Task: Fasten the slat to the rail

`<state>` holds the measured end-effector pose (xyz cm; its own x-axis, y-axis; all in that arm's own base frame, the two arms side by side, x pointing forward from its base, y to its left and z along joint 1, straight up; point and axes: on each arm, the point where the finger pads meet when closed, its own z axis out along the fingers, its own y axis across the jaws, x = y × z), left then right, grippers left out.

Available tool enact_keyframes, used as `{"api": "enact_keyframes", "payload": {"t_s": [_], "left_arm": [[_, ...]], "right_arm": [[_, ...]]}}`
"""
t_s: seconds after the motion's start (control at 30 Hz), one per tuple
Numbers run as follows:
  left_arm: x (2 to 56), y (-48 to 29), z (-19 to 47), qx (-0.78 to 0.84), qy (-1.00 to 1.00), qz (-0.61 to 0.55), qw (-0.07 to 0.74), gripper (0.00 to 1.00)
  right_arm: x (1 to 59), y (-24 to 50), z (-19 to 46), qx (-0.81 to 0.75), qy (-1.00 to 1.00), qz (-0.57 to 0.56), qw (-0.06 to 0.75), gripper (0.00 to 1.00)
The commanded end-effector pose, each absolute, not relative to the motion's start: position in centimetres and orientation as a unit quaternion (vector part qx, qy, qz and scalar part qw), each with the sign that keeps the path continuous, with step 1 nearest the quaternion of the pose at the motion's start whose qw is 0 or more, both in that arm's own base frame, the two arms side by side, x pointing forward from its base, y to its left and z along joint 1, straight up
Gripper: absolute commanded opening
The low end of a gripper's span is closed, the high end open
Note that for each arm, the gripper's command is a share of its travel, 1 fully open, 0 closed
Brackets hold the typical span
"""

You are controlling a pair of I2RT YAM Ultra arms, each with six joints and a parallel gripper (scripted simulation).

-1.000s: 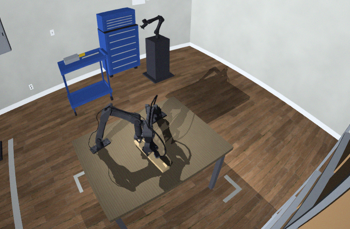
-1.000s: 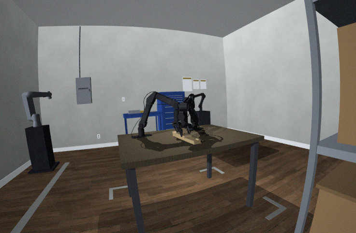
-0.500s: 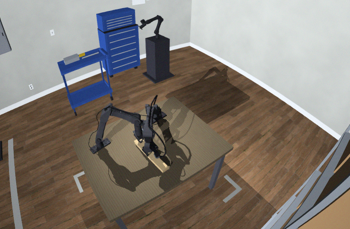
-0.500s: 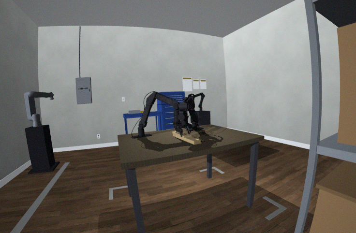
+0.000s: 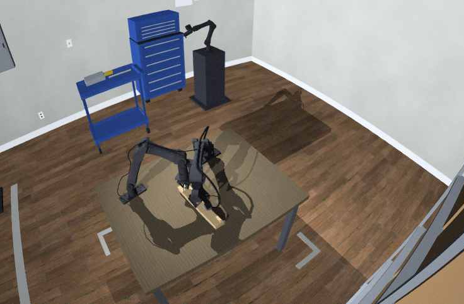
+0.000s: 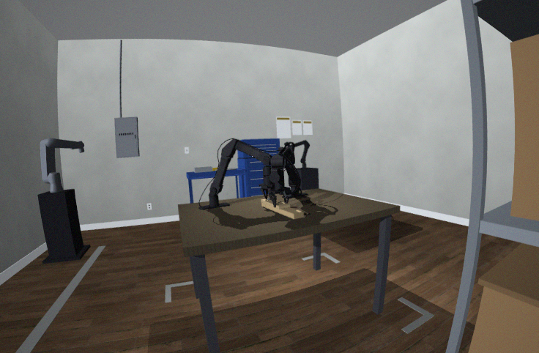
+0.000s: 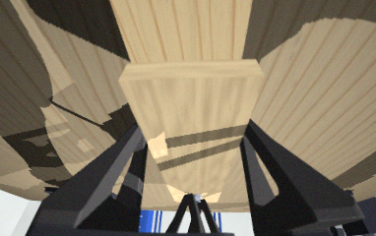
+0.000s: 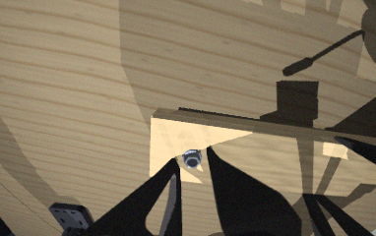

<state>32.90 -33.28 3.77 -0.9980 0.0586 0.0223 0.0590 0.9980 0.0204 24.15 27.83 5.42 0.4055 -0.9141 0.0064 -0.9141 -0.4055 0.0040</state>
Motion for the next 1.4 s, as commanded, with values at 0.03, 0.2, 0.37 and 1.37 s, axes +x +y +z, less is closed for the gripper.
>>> {"api": "enact_keyframes", "payload": {"t_s": [0.03, 0.2, 0.37, 1.37], "left_arm": [[33.04, -33.42, 4.32, -0.029, -1.0, -0.005, 0.005, 0.72], [33.04, -33.42, 4.32, -0.029, -1.0, -0.005, 0.005, 0.72], [33.04, -33.42, 4.32, -0.029, -1.0, -0.005, 0.005, 0.72], [33.04, -33.42, 4.32, -0.029, -1.0, -0.005, 0.005, 0.72]], "right_arm": [[24.24, 27.95, 6.57, 0.868, -0.497, 0.001, -0.006, 0.34], [24.24, 27.95, 6.57, 0.868, -0.497, 0.001, -0.006, 0.34], [24.24, 27.95, 6.57, 0.868, -0.497, 0.001, -0.006, 0.34], [24.28, 27.98, 5.79, 0.867, -0.499, 0.003, -0.003, 0.12]]}}
